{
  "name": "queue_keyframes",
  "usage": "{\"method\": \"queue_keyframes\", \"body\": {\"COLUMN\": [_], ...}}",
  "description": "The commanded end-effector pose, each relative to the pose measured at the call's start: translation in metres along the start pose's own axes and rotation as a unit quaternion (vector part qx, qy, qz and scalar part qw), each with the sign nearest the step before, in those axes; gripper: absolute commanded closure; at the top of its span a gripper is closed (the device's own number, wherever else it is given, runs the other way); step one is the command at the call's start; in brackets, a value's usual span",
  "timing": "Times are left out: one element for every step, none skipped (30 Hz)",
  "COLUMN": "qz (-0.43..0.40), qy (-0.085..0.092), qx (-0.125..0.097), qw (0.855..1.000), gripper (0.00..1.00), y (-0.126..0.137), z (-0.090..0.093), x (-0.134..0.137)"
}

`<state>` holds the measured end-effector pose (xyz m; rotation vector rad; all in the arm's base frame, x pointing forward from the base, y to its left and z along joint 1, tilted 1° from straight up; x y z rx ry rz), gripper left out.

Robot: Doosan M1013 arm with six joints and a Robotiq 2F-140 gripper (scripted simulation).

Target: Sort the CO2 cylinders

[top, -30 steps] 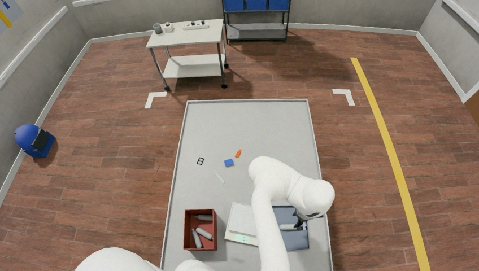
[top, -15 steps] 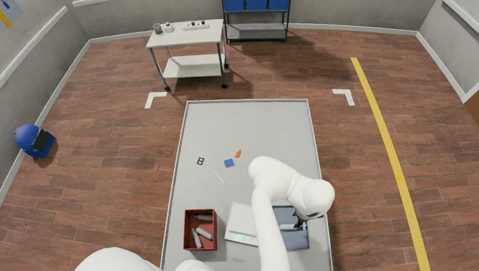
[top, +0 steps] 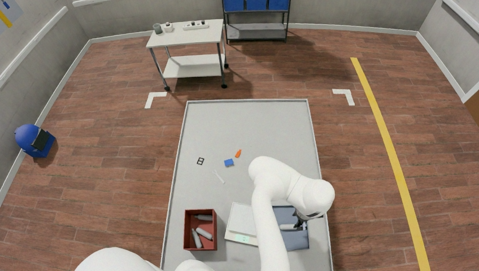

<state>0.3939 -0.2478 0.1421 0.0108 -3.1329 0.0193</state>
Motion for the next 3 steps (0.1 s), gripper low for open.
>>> {"method": "queue_keyframes", "body": {"qz": [-0.003,-0.003,-0.003], "qy": [0.001,0.001,0.001], "qx": [-0.003,-0.003,-0.003], "qw": [1.000,1.000,1.000], "gripper": [0.60,0.60,0.60], "y": [0.0026,0.0026,0.0026], "z": [-0.0017,-0.0017,-0.0017], "x": [0.0006,0.0006,0.0006]}}
Point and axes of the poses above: the point where the finger pads meet when closed, its own z axis out along the fingers, its own x axis across the jaws, y = z × x, the point moved 4 cm from there along -z, back along the fingers, and after that the axes turned 2 degrees about -z, right-handed, at the moved point
